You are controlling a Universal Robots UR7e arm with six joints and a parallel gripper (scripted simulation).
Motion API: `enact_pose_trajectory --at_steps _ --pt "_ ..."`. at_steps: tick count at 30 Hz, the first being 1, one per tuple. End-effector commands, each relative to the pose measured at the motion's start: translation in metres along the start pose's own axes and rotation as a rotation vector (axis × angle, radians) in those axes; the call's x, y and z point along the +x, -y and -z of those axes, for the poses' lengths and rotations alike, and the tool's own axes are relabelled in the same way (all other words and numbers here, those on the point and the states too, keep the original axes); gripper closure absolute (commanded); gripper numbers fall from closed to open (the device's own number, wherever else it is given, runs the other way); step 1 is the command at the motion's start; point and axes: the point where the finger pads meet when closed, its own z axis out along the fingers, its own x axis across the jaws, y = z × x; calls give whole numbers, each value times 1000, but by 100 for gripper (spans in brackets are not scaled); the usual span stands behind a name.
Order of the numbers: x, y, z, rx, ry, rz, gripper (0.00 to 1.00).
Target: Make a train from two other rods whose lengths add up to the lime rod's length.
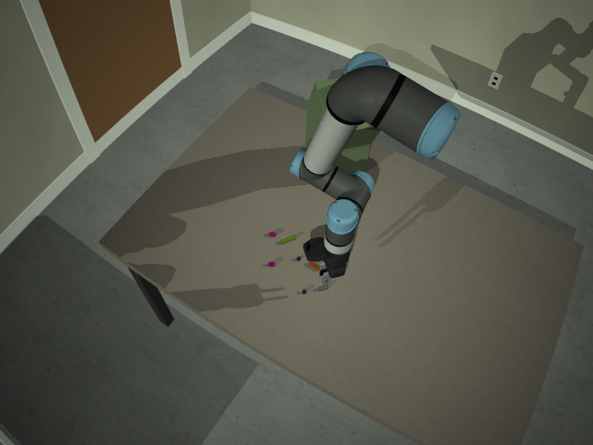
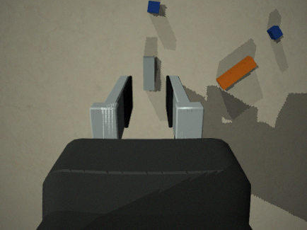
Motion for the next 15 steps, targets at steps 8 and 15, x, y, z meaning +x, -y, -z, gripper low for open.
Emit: enact_pose_trajectory --at_steps 8,15 --pt "0 0 -5 1 0 0 46" --pt "-1 0 -10 1 0 0 46"
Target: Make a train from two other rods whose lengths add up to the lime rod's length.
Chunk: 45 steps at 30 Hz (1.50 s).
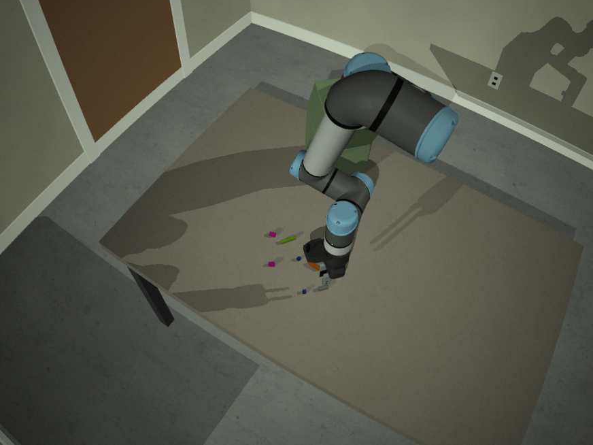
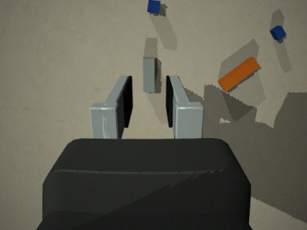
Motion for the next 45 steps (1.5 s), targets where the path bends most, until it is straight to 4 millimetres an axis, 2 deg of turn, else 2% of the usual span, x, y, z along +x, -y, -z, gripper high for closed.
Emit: enact_pose_trajectory --at_steps 1,27,45 --pt "0 0 -5 1 1 0 46" --pt "-1 0 -40 1 1 0 46" --pt "-1 0 -45 1 1 0 46"
